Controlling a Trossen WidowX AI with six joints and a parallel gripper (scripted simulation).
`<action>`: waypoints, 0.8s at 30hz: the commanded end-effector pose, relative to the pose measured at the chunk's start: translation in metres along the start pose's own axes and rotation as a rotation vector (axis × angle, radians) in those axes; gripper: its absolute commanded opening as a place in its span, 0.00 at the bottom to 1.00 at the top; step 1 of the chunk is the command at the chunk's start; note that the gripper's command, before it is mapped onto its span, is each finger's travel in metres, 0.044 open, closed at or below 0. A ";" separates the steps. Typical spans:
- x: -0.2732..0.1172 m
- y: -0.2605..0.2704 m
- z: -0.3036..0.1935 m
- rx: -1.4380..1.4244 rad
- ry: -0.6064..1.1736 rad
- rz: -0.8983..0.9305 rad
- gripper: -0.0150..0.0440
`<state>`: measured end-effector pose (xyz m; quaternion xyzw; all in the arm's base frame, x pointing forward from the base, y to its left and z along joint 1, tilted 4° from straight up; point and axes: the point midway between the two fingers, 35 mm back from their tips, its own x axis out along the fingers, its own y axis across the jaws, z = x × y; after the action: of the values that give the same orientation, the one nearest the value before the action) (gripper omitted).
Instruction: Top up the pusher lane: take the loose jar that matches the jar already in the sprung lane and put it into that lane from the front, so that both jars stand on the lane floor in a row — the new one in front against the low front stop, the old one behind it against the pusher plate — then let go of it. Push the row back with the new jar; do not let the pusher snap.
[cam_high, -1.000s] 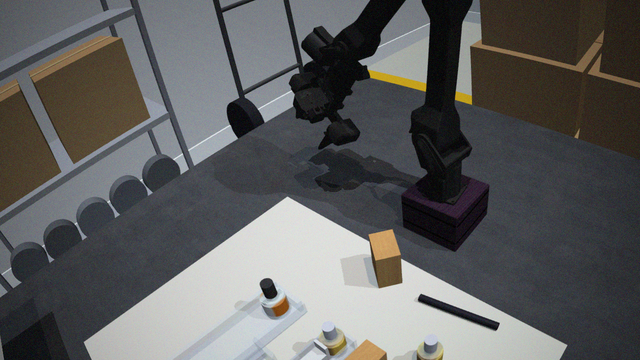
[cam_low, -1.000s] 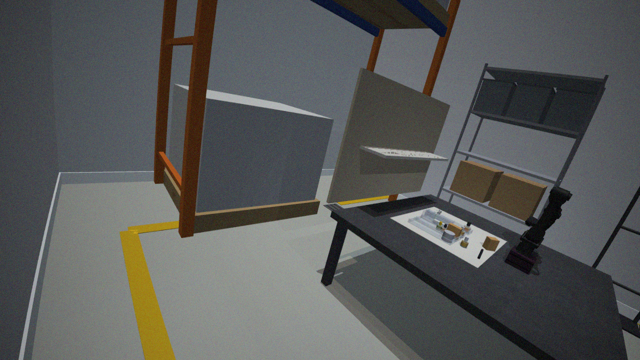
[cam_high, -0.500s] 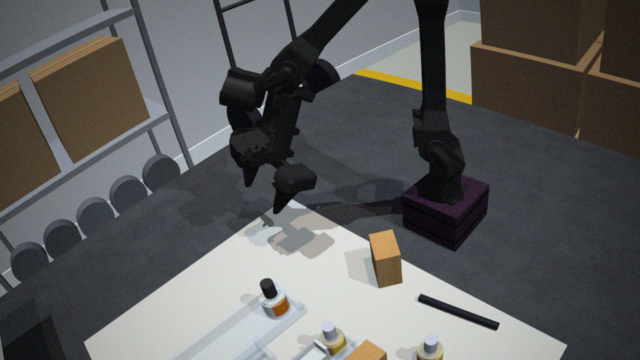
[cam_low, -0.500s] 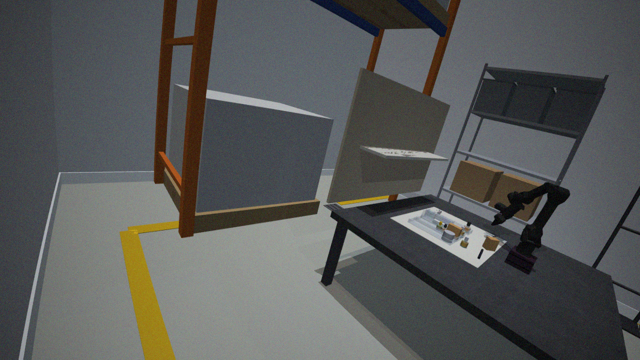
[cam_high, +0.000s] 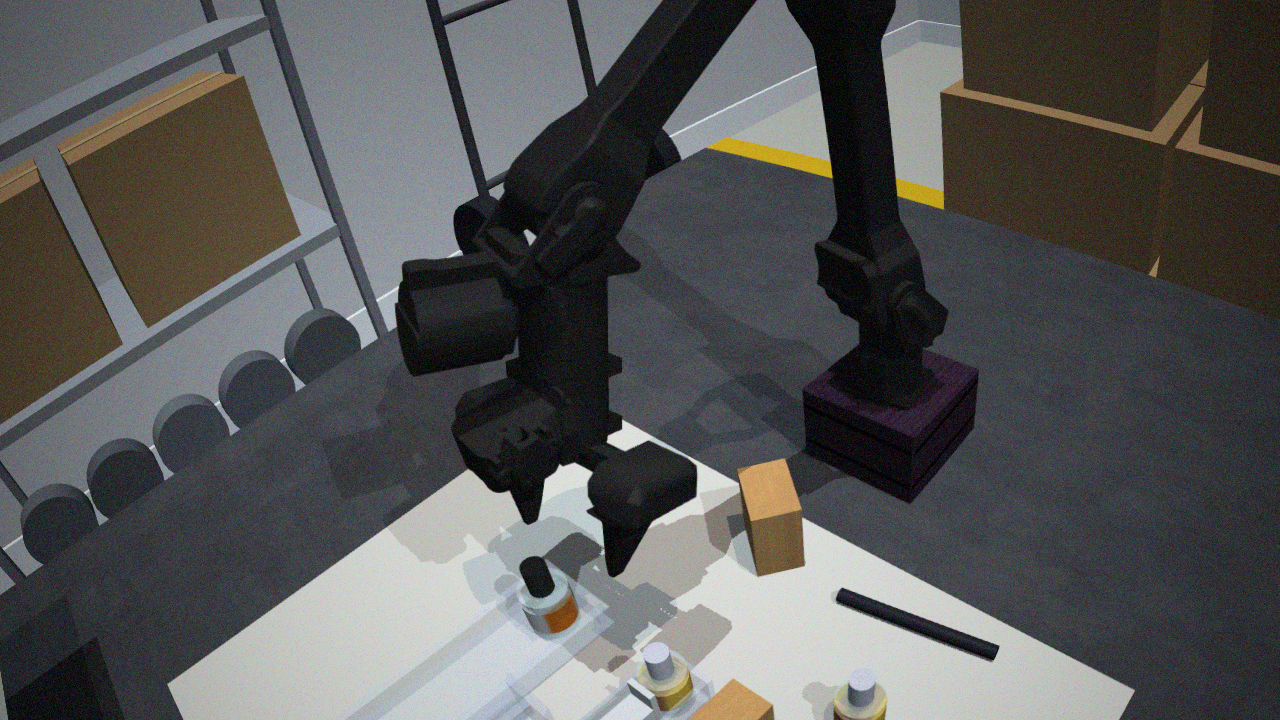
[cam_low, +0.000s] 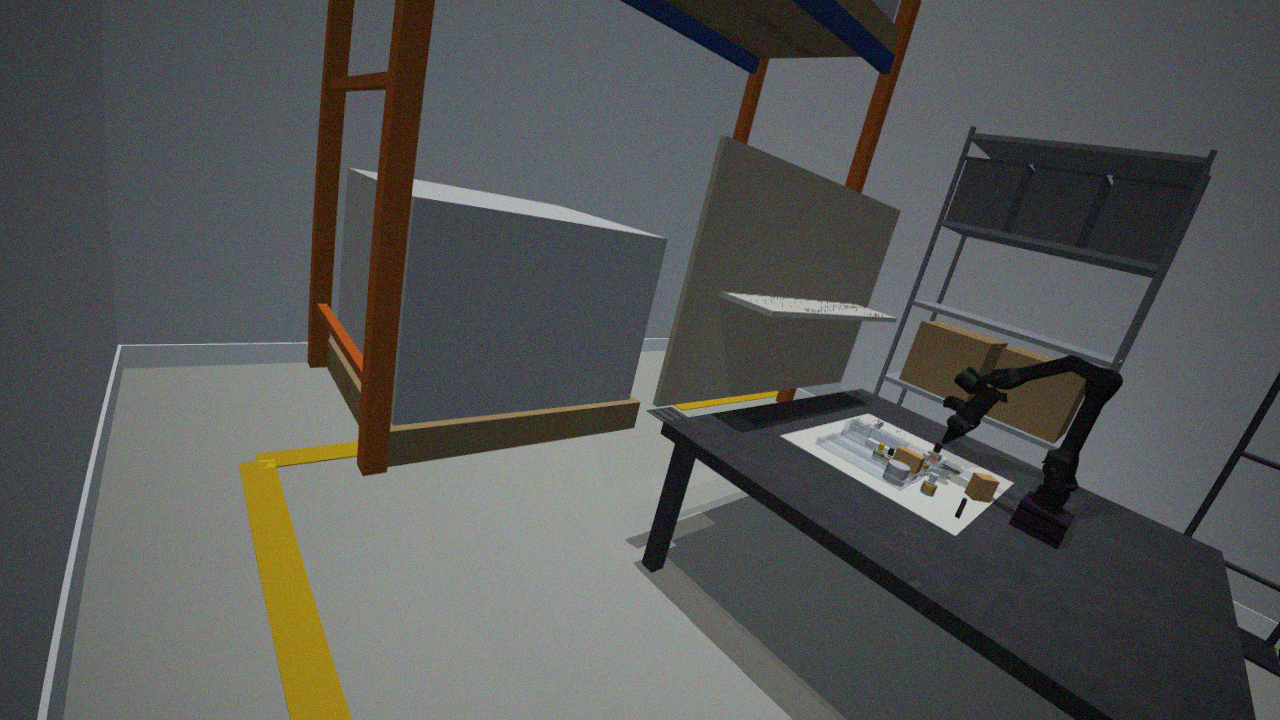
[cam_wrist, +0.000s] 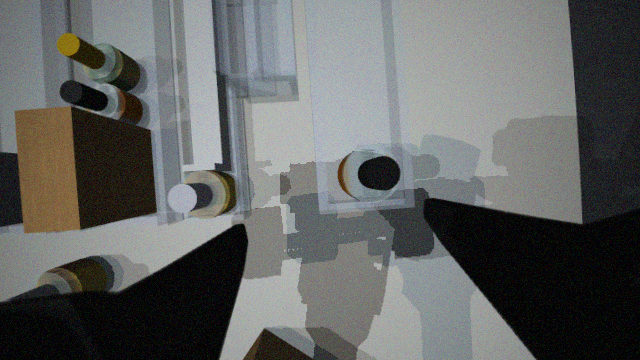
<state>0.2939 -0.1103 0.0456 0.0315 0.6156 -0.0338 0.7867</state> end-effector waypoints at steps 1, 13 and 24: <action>0.002 0.057 0.009 0.010 0.069 0.035 1.00; -0.007 0.215 -0.027 0.050 0.288 -0.013 1.00; 0.025 0.224 -0.044 0.051 0.297 -0.022 1.00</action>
<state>0.2852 0.1174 0.0352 0.0531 0.7174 -0.0446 0.6932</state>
